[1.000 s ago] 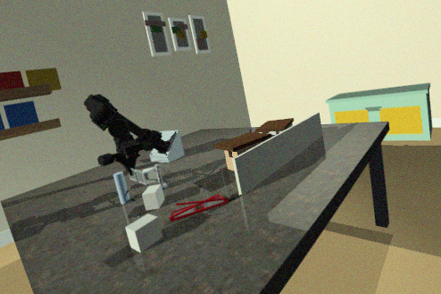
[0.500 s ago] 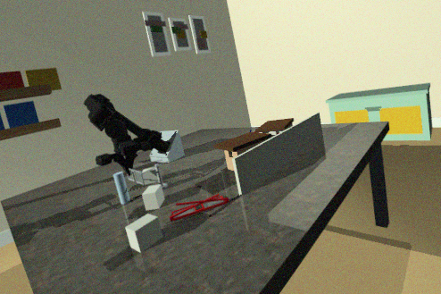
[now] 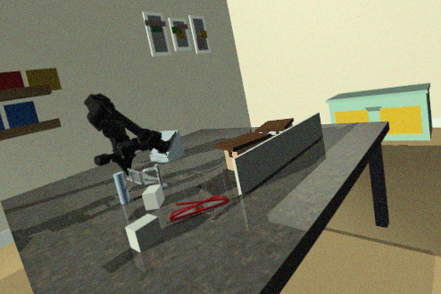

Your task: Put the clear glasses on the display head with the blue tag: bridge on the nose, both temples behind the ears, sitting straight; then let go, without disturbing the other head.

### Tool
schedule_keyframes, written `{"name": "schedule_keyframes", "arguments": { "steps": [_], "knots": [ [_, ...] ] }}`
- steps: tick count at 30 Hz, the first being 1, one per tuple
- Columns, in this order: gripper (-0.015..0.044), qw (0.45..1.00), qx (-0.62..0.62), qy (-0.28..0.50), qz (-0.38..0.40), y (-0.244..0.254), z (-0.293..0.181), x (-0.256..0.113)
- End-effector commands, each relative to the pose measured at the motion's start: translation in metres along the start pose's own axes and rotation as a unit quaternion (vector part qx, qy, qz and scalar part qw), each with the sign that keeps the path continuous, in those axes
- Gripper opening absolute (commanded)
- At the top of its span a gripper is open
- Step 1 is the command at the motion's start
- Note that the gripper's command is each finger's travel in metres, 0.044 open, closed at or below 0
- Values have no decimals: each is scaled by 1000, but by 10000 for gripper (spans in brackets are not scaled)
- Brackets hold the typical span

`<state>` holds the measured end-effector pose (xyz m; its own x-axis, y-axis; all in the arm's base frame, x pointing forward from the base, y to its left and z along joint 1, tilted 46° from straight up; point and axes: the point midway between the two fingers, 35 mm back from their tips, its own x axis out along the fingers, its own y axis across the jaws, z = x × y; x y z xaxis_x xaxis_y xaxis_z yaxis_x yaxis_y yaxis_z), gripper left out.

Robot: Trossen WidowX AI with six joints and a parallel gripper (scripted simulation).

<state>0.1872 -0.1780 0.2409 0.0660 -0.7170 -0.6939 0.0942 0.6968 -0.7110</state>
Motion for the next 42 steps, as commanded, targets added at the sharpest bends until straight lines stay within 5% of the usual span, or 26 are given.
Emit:
{"name": "schedule_keyframes", "arguments": {
  "steps": [1,42],
  "knots": [
    [0,1000,-2,-1,0,-1,-3,0],
    [0,1000,-2,0,4,0,6,-23]
  ]
}}
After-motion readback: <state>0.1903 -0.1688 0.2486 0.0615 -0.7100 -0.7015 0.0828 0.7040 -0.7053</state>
